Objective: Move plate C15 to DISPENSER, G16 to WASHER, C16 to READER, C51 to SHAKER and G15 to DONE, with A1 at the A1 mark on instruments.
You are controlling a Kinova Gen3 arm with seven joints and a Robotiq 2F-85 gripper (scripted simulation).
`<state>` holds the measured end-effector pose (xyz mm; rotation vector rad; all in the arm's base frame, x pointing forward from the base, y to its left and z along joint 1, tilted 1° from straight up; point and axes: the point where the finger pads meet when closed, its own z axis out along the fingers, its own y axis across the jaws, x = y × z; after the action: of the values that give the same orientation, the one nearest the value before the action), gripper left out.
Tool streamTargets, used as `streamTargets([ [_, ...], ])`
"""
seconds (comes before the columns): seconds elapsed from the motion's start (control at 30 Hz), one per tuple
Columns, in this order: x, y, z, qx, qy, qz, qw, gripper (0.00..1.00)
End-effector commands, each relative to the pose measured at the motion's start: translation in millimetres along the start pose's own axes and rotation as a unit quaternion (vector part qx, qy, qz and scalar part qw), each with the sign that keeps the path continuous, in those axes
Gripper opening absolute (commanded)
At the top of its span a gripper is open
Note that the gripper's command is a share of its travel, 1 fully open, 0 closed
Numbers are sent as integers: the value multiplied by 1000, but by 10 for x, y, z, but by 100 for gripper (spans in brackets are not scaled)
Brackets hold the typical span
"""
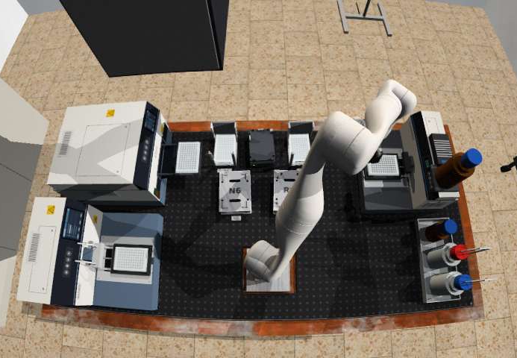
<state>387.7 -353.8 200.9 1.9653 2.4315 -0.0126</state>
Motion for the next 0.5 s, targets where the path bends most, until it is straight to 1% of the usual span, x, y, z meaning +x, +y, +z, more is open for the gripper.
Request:
streamTargets([
  [0.0, -115, -24, -10, 0, -1, 46, 999, 100],
  [0.37, -472, -109, -11, 0, -1, 46, 999, 100],
  [0.43, -472, -109, -11, 0, -1, 46, 999, 100],
  [0.47, -504, -117, -11, 0, -1, 46, 999, 100],
])
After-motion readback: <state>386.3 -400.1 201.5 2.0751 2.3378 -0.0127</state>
